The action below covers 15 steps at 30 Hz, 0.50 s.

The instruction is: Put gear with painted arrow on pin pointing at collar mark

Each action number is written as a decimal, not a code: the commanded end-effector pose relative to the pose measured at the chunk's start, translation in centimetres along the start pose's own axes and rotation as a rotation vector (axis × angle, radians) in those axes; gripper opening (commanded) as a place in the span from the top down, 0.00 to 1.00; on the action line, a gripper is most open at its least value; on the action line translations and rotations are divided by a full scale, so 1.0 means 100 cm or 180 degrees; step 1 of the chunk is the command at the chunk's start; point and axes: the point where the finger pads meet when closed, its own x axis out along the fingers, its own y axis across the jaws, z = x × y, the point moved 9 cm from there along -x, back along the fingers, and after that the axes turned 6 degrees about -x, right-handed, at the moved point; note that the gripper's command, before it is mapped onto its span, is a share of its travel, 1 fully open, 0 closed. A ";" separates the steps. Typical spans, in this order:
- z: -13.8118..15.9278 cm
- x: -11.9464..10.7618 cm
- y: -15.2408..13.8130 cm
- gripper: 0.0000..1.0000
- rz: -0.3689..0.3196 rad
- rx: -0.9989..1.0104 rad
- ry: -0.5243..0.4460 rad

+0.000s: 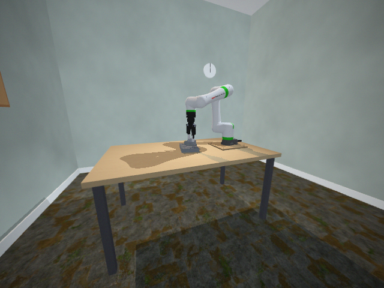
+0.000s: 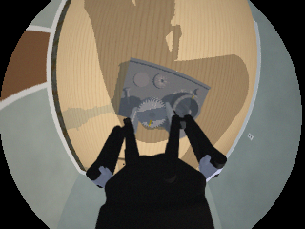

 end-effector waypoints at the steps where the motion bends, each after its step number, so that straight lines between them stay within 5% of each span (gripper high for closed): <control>1: 0.000 -0.005 0.000 1.00 0.0000 0.0000 0.0001; 15: 0.000 -0.021 0.000 1.00 0.0000 0.0000 0.0001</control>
